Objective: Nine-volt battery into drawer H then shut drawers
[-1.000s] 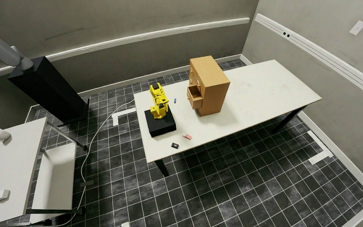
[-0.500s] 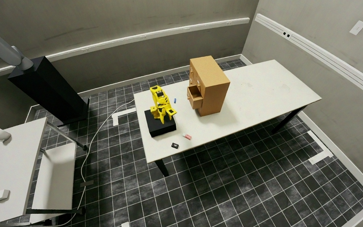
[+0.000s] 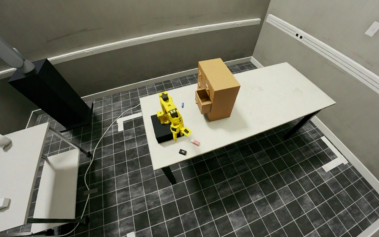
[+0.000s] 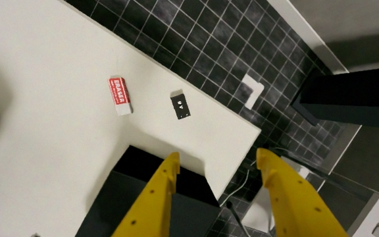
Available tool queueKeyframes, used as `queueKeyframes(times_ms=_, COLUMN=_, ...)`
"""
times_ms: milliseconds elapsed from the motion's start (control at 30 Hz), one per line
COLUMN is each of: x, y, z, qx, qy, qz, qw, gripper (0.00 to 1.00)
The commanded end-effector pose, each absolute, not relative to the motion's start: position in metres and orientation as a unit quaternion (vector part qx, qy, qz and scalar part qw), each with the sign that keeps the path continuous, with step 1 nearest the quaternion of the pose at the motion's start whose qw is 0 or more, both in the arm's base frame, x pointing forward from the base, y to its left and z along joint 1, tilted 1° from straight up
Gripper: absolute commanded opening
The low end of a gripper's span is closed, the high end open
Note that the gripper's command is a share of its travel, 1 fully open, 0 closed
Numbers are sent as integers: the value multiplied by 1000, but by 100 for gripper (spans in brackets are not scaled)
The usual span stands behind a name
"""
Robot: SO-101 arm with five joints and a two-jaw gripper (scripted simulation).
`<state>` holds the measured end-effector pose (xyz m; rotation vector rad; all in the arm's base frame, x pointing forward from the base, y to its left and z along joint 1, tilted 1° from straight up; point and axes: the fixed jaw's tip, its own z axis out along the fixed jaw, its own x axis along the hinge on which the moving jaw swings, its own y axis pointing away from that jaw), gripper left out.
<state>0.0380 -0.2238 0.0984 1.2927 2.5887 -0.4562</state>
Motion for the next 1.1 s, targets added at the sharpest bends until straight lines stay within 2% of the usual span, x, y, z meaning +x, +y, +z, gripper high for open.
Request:
queueKeyframes(times_ms=0, x=38, y=-236, z=74, qx=418, qy=898, qz=-117, qw=75, gripper=30)
queueKeyframes(times_ms=333, x=38, y=-240, z=1, qx=351, qy=936, qz=-27, qw=15, gripper=30)
queueKeyframes(times_ms=400, x=38, y=-240, z=1, qx=351, qy=936, qz=-27, qw=15, gripper=30)
queueKeyframes(times_ms=500, x=37, y=-237, z=-17, qx=335, qy=942, qz=-5, qw=2, gripper=30)
queueKeyframes(times_ms=1067, x=37, y=-238, z=-21, qx=335, qy=942, qz=-5, qw=2, gripper=30)
